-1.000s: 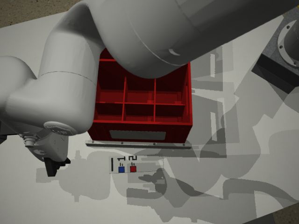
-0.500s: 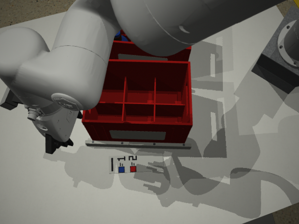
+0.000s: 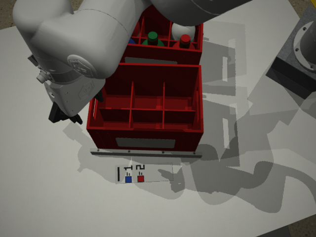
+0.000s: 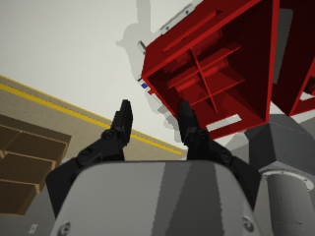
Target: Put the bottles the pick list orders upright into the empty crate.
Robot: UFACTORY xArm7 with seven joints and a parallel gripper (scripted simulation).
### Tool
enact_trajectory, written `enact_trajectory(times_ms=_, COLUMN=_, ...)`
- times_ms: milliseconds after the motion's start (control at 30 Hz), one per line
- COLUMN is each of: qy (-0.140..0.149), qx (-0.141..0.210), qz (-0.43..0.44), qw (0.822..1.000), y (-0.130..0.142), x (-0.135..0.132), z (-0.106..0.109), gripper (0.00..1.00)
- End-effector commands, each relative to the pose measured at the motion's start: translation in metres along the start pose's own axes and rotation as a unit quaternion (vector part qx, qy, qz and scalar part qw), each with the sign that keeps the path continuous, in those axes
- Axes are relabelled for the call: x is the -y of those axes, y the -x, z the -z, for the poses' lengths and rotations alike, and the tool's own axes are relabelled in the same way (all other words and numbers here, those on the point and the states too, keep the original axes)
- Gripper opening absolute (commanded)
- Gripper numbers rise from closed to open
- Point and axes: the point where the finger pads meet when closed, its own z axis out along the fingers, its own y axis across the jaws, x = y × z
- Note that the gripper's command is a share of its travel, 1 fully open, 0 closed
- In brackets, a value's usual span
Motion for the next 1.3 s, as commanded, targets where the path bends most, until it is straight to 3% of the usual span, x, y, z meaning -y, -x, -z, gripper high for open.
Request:
enact_trajectory(times_ms=0, qy=0.0, qx=-0.003, qz=-0.076, qw=0.997, y=-0.008, x=-0.021, z=0.006, gripper=0.65)
enact_trajectory(times_ms=200, qy=0.0, qx=-0.003, qz=-0.142, qw=0.99, y=-0.015, x=-0.039, z=0.009, gripper=0.65)
enact_trajectory(times_ms=400, qy=-0.001, qx=-0.003, qz=-0.24, qw=0.971, y=-0.024, x=-0.068, z=0.014, gripper=0.65)
enact_trajectory(times_ms=700, qy=-0.001, qx=-0.003, qz=-0.383, qw=0.924, y=-0.038, x=-0.11, z=0.021, gripper=0.65)
enact_trajectory(times_ms=767, qy=-0.001, qx=-0.003, qz=-0.383, qw=0.924, y=-0.038, x=-0.11, z=0.021, gripper=0.65)
enact_trajectory(times_ms=1000, qy=-0.001, qx=-0.003, qz=-0.488, qw=0.873, y=-0.049, x=-0.143, z=0.026, gripper=0.65)
enact_trajectory(times_ms=1267, qy=-0.001, qx=-0.003, qz=-0.489, qw=0.872, y=-0.061, x=-0.18, z=0.033, gripper=0.65)
